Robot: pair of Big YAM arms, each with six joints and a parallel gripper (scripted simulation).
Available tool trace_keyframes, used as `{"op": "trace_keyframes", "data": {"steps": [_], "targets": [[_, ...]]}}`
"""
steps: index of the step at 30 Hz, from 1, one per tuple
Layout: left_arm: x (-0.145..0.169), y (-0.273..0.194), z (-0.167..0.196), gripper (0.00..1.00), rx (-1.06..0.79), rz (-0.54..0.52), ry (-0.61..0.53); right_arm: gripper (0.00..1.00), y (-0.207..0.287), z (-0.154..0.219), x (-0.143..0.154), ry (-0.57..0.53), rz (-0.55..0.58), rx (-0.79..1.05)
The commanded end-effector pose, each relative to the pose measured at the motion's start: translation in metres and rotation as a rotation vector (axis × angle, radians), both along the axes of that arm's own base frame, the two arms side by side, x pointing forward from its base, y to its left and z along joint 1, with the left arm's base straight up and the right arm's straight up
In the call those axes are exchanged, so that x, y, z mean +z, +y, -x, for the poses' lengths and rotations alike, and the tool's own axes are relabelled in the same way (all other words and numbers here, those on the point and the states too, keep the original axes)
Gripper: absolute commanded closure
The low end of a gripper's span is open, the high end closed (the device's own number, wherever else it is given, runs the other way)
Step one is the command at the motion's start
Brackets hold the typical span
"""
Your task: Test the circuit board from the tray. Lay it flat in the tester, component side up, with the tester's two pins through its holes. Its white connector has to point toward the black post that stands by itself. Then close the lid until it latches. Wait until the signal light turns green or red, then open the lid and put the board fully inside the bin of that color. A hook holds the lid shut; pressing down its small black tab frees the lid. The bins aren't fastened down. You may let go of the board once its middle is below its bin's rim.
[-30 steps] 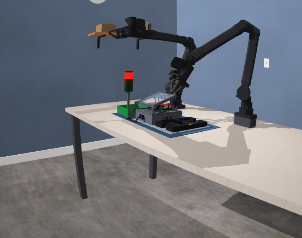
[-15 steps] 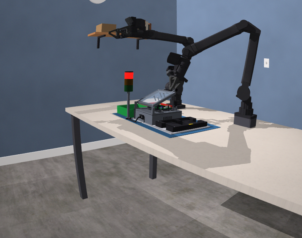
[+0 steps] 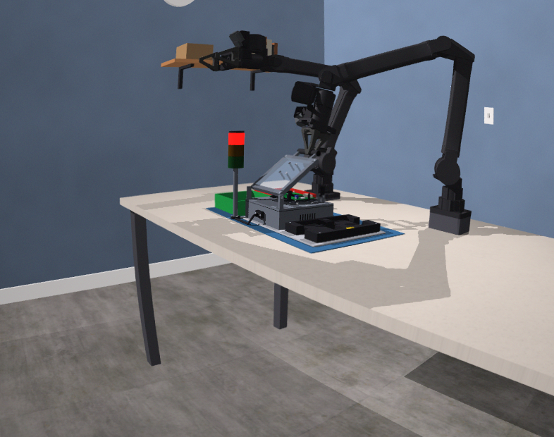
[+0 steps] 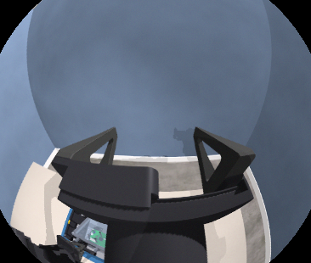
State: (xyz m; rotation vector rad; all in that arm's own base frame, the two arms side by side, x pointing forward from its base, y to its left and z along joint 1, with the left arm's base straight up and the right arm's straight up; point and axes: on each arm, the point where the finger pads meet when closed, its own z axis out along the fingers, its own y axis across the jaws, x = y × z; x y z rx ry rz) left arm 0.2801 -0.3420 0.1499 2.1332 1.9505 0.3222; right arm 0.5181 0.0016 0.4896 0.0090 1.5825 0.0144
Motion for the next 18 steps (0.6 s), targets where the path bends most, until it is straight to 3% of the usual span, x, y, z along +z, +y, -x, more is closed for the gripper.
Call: {"op": "trace_keyframes", "data": {"steps": [1,10,18], "targets": [[0.03,-0.009,-0.017,0.91,-0.01,0.011,-0.011,0.0,-0.002,0.0,0.009,-0.023,0.015,-0.004],[0.045,-0.009,-0.03,0.91,-0.011,0.003,0.095,0.0,-0.002,0.0,0.009,-0.023,0.015,-0.004],[0.052,-0.008,-0.03,0.91,-0.011,0.014,0.083,0.0,-0.002,0.0,0.009,-0.023,0.015,-0.004]]}}
